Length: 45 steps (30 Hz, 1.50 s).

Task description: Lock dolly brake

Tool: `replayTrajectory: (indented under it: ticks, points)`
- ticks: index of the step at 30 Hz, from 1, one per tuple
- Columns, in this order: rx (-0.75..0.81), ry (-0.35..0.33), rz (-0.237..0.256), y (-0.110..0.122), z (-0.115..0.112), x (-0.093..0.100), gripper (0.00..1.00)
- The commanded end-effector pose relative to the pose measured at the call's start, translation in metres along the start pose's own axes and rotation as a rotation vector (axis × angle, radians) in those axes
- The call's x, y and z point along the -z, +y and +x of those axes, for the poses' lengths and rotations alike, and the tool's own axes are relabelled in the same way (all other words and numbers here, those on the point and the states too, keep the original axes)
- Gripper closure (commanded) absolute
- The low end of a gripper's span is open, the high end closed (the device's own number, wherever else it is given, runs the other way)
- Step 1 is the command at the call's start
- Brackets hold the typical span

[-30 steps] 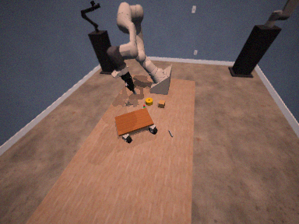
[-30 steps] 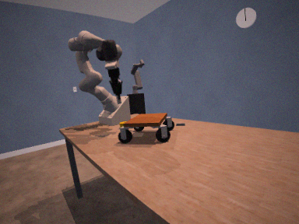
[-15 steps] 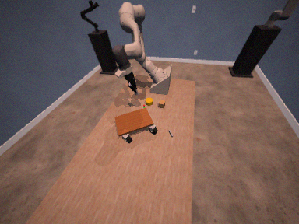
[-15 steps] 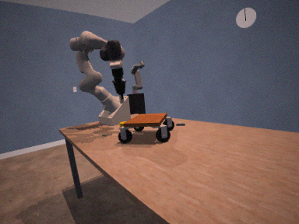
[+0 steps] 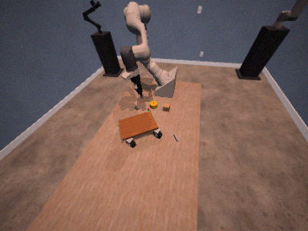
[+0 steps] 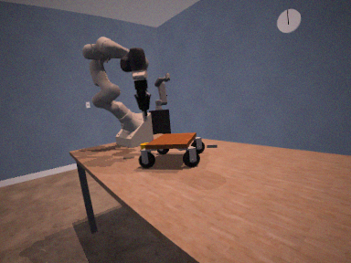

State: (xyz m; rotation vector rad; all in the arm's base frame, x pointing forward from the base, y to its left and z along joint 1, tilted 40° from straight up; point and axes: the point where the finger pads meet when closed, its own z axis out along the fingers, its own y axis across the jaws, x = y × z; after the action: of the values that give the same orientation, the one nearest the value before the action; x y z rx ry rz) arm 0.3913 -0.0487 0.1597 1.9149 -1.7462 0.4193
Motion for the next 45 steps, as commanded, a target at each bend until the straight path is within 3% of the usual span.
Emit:
replayTrajectory:
  ticks: [1,2,45]
  points:
    - [-0.01,0.001,0.006,-0.002,0.0,-0.001,1.0]
    - [0.02,0.03,0.024,-0.004,-0.012,-0.003,1.0]
    - [0.094,0.106,0.069,-0.009,-0.04,-0.011,1.0]
